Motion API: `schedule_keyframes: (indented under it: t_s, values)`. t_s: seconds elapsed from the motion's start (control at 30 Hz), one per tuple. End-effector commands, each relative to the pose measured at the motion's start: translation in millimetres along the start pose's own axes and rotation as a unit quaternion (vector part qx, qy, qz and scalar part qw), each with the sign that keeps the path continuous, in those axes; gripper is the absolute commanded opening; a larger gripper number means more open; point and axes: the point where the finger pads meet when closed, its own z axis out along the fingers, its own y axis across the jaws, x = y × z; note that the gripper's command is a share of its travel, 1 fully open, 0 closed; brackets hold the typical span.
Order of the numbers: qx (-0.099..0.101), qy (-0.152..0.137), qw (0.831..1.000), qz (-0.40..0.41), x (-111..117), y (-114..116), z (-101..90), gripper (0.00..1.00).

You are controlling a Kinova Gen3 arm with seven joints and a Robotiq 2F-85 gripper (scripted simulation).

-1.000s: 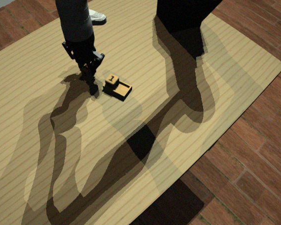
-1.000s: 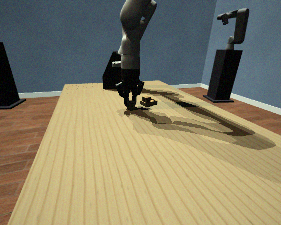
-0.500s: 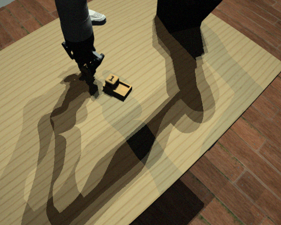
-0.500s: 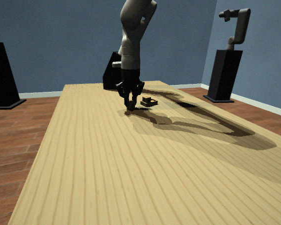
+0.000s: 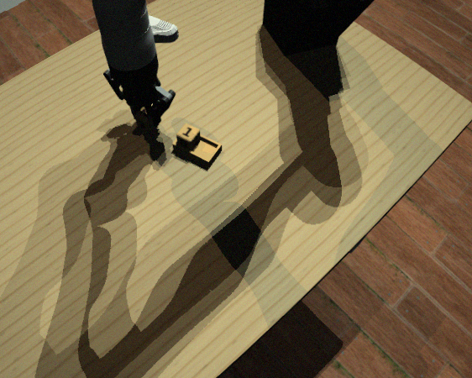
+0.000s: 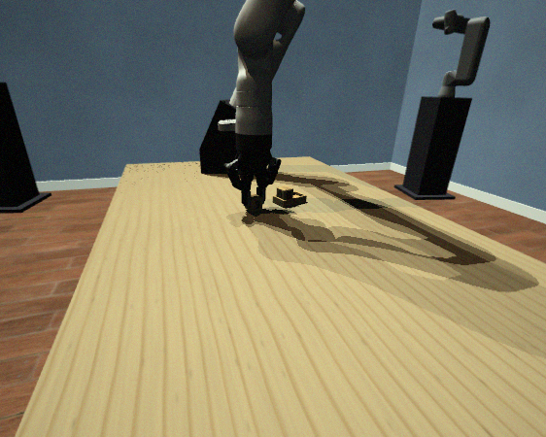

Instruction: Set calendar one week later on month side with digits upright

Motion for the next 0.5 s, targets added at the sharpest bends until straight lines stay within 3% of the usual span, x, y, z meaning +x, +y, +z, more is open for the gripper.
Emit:
schedule_keyframes:
  t_s: [0.0,0.47]
  values:
    - [0.001,-0.001,1.000,0.000,-0.4,-0.5,-0.6,0.26]
    - [0.001,-0.001,1.000,0.000,-0.4,-0.5,1.5,0.26]
